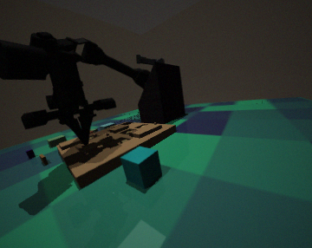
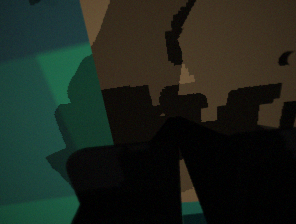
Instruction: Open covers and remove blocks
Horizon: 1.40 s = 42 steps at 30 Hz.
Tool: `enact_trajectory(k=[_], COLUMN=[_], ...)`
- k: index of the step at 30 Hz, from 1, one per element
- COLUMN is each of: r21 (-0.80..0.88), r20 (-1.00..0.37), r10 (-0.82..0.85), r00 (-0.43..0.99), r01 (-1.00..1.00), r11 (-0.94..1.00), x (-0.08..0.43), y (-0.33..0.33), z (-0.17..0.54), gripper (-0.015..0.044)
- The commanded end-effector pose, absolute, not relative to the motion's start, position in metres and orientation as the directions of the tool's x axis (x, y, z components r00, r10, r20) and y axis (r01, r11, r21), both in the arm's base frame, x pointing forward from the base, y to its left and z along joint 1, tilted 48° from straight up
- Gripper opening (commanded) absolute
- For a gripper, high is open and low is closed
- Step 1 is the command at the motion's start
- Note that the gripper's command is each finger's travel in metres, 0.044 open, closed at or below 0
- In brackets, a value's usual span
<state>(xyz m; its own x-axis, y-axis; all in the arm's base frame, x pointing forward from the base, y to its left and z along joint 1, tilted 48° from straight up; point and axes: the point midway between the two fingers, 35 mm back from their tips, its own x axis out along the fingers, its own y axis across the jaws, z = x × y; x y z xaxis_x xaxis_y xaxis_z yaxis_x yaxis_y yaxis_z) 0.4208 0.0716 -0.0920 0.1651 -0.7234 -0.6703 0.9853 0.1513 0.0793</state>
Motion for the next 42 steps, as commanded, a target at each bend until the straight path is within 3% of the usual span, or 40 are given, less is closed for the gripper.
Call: enact_trajectory(k=[1,23,32,42], r21=[0.086,0.074,-0.246,-0.553], r20=[-0.673,-0.670,-0.677,-0.681], r10=[-0.720,-0.723,-0.717,-0.713], r00=[0.167,0.166,0.166,0.164], r01=[0.985,0.985,0.867,0.524], r11=[0.148,0.158,0.433,0.648], x=[0.421,0.416,0.376,0.323], y=[0.077,0.092,0.099,0.099], z=[-0.087,-0.072,-0.075,-0.077], gripper=[0.0000,0.0000,0.0000,0.0000])
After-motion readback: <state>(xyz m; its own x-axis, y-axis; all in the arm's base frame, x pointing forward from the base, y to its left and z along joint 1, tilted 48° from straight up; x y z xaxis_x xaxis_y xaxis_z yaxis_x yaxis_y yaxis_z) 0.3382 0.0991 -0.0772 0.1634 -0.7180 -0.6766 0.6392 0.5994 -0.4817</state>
